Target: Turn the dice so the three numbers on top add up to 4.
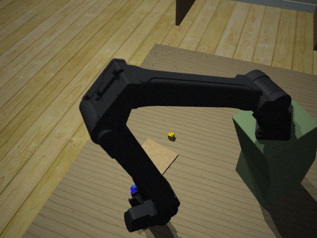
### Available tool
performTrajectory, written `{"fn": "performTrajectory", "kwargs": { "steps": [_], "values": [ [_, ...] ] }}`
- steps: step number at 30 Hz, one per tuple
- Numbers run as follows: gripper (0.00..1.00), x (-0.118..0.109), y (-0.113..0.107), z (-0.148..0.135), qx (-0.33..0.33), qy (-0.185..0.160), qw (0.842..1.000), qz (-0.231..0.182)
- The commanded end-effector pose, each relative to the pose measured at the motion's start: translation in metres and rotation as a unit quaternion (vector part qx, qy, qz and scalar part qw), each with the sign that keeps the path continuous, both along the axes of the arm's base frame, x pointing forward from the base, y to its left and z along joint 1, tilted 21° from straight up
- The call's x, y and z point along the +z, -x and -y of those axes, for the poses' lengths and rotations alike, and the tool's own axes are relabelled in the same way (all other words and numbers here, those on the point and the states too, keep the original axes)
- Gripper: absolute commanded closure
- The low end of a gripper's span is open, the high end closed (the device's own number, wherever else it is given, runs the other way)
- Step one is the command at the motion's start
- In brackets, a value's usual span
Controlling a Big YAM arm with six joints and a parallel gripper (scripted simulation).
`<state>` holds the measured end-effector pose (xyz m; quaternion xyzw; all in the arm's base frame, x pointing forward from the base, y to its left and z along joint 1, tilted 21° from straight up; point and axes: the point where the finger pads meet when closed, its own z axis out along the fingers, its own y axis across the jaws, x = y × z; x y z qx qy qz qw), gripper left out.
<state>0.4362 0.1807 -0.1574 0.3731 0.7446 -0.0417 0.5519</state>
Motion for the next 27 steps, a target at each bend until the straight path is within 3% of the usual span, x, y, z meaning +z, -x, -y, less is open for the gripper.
{"fn": "performTrajectory", "kwargs": {
  "steps": [1,27],
  "values": [
    [0.85,0.012,-0.009,-0.001,-0.003,-0.008,1.0,0.013],
    [0.85,-0.009,-0.009,0.0,-0.003,-0.002,1.0,0.006]
  ]
}}
